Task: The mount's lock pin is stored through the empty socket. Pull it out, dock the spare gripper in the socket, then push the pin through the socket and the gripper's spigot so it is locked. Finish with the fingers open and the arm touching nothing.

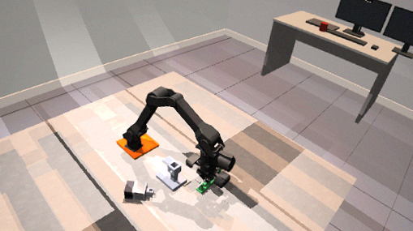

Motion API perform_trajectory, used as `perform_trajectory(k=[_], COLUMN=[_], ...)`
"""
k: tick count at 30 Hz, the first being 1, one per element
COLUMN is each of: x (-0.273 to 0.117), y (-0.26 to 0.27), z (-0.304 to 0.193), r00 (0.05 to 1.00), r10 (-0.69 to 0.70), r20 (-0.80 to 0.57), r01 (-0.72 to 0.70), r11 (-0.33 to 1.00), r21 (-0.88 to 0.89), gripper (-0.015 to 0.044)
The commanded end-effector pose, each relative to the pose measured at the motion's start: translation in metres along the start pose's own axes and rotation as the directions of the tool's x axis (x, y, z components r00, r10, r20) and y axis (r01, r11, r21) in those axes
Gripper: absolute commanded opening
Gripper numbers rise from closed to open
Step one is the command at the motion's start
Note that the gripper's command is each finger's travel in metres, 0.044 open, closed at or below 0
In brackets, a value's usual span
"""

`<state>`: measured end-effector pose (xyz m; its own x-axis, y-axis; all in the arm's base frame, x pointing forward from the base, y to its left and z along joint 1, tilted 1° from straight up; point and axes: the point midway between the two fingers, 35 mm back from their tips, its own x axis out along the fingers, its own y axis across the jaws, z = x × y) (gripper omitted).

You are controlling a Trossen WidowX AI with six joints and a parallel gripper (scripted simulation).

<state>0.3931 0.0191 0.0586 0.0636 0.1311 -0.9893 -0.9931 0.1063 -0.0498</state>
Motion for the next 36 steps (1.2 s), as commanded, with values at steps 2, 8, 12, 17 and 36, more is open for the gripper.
perform_trajectory(k=[2, 8, 12, 17, 36], x=[0.005, 0.005, 0.005, 0.000, -0.012], y=[0.001, 0.001, 0.001, 0.000, 0.000], z=[-0.001, -0.001, -0.001, 0.000, 0.001], r00=[1.000, 1.000, 1.000, 1.000, 1.000], r10=[0.010, 0.010, 0.010, 0.001, 0.001], r20=[-0.001, -0.001, -0.001, 0.000, 0.000], r01=[-0.010, -0.010, -0.010, -0.001, -0.001], r11=[1.000, 1.000, 1.000, 1.000, 1.000], r21=[0.000, 0.000, 0.000, 0.000, 0.000], gripper=[0.0000, 0.0000, 0.0000, 0.0000, 0.0420])
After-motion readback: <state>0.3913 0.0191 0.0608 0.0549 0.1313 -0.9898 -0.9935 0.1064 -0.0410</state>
